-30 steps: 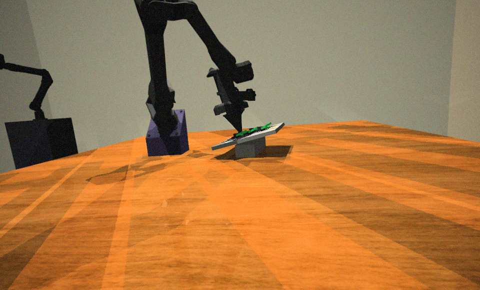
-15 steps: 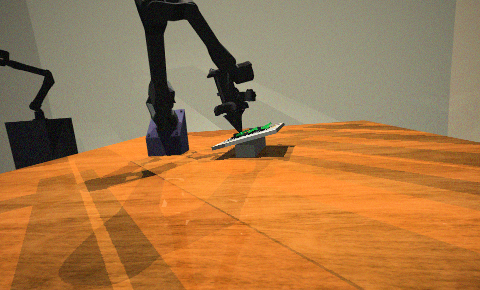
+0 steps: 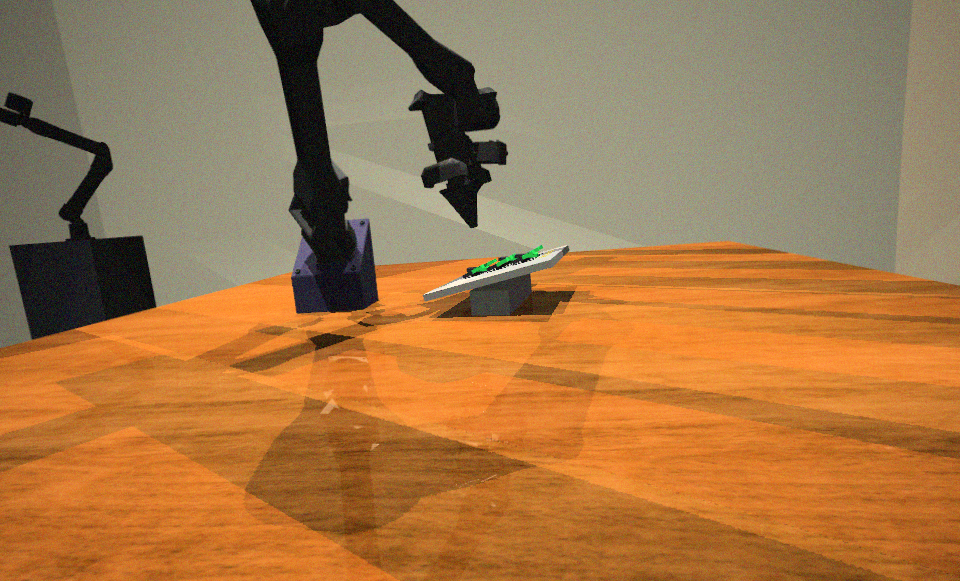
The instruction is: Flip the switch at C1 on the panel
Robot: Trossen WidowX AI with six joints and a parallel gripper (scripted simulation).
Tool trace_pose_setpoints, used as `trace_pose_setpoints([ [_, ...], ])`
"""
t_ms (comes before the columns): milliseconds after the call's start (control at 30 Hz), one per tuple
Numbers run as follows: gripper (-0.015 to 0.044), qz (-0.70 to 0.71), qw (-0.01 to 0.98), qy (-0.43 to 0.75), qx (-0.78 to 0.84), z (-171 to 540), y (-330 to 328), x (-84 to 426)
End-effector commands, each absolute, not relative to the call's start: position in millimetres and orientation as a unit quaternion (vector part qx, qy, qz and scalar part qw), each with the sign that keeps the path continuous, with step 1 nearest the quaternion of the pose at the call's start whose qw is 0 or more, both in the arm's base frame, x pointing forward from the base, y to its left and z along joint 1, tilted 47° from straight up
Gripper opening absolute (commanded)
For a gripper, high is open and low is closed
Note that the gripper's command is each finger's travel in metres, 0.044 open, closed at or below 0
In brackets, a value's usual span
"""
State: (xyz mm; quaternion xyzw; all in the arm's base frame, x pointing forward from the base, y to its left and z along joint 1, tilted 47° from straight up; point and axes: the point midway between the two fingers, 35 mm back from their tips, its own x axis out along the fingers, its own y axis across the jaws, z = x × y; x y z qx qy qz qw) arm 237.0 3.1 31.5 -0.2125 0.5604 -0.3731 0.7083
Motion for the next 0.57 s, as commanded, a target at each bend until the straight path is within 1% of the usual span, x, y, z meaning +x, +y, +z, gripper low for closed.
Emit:
trace_pose_setpoints([
  [0, 0.0, -0.379, 0.713, 0.554, -0.204, 67.1, -14.5, 262.0],
  [533, 0.0, -0.38, 0.713, 0.554, -0.204, 69.9, -16.3, 263.6],
])
